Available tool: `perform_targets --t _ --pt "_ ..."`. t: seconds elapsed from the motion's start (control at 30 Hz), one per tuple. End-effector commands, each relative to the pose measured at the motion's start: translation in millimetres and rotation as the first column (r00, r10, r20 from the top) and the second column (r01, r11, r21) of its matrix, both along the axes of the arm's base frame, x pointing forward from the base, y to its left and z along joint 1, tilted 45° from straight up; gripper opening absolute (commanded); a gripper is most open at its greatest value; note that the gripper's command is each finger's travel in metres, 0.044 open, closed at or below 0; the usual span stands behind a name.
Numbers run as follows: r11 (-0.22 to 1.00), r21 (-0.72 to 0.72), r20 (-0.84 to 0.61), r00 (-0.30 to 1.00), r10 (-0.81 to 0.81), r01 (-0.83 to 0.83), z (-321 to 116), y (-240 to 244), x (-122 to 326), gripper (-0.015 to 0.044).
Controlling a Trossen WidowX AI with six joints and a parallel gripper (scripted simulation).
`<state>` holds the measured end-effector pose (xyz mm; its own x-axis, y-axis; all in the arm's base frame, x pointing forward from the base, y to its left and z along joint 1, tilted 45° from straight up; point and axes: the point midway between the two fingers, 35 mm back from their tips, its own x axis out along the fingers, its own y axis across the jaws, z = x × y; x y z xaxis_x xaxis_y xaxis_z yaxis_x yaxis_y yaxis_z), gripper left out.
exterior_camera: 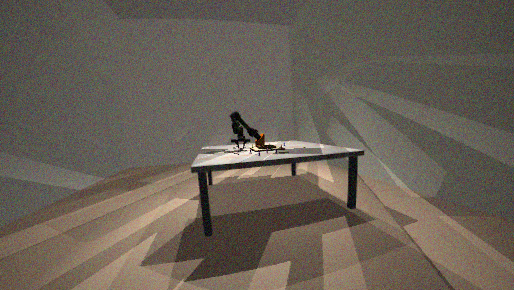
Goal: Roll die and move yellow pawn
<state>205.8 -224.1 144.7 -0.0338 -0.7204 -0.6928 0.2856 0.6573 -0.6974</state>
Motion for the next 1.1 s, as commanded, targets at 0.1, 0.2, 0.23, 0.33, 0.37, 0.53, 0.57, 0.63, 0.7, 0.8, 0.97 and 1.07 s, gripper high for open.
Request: perform_targets --t 0.1,0.2,0.23,0.33,0.37,0.53,0.57,0.63,0.7,0.8,0.97,1.07 --pt "1.000 0.003 0.000 1.000 0.004 -0.004 -1 0 0 0.0091" --pt "1.000 0.003 0.000 1.000 0.004 -0.004 -1 0 0 0.0071" --pt "1.000 0.003 0.000 1.000 0.004 -0.004 -1 0 0 0.0064" --pt "1.000 0.006 0.001 1.000 0.004 -0.004 1 2 2 0.0000" --pt "1.000 0.009 0.001 1.000 0.004 -0.004 3 6 3 0.0000" --pt "1.000 0.021 0.003 1.000 0.002 -0.002 18 27 9 0.0000" --pt "1.000 0.023 0.003 1.000 0.001 -0.001 21 32 10 0.0000" --pt "1.000 0.026 0.003 1.000 0.001 -0.001 28 40 11 0.0000" --pt "1.000 0.027 0.002 1.000 0.000 -0.001 34 48 11 0.0000" --pt "1.000 0.026 0.001 1.000 0.000 0.000 45 61 11 0.0000" --pt "1.000 0.020 -0.001 1.000 0.002 -0.002 63 81 9 0.0000" --pt "1.000 0.013 -0.001 1.000 0.004 -0.004 74 91 6 0.0000"
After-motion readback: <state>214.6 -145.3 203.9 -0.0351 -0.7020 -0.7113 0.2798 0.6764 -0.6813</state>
